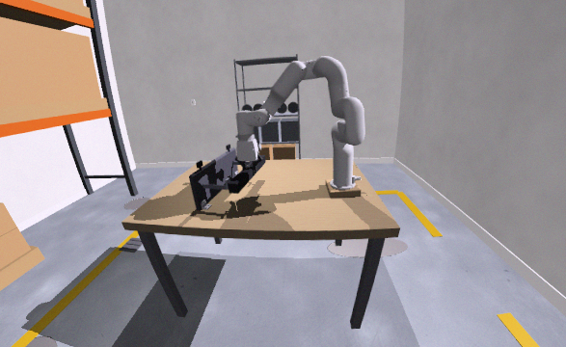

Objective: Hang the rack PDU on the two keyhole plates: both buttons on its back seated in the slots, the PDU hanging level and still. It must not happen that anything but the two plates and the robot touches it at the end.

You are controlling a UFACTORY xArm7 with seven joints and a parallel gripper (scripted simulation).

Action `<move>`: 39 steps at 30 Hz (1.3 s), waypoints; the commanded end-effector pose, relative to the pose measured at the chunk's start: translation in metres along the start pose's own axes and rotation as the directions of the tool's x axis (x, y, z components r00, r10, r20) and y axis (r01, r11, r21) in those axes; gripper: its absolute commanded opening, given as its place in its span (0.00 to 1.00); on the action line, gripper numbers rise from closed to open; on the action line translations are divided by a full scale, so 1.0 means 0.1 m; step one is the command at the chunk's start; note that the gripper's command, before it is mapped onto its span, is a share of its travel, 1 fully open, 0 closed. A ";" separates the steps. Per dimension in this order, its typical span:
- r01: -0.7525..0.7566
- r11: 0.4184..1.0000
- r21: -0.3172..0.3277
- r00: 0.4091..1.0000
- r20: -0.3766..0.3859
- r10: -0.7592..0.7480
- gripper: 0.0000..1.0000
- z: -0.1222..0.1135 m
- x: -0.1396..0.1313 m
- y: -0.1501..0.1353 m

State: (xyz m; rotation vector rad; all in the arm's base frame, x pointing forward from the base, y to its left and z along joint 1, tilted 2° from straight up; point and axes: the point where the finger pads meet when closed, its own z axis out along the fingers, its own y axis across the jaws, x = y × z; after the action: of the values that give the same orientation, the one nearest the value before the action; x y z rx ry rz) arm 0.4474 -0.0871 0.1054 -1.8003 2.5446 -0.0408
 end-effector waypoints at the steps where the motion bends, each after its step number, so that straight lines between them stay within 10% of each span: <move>1: 0.000 1.000 0.005 1.000 0.001 0.000 0.00 -0.02 0.00 -0.02; 39: 0.000 1.000 0.005 1.000 0.001 0.000 0.00 -0.02 0.00 -0.12</move>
State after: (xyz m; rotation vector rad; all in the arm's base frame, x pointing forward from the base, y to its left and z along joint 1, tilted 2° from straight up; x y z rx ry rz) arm 0.4542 -0.0895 0.1057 -1.8003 2.5445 -0.0409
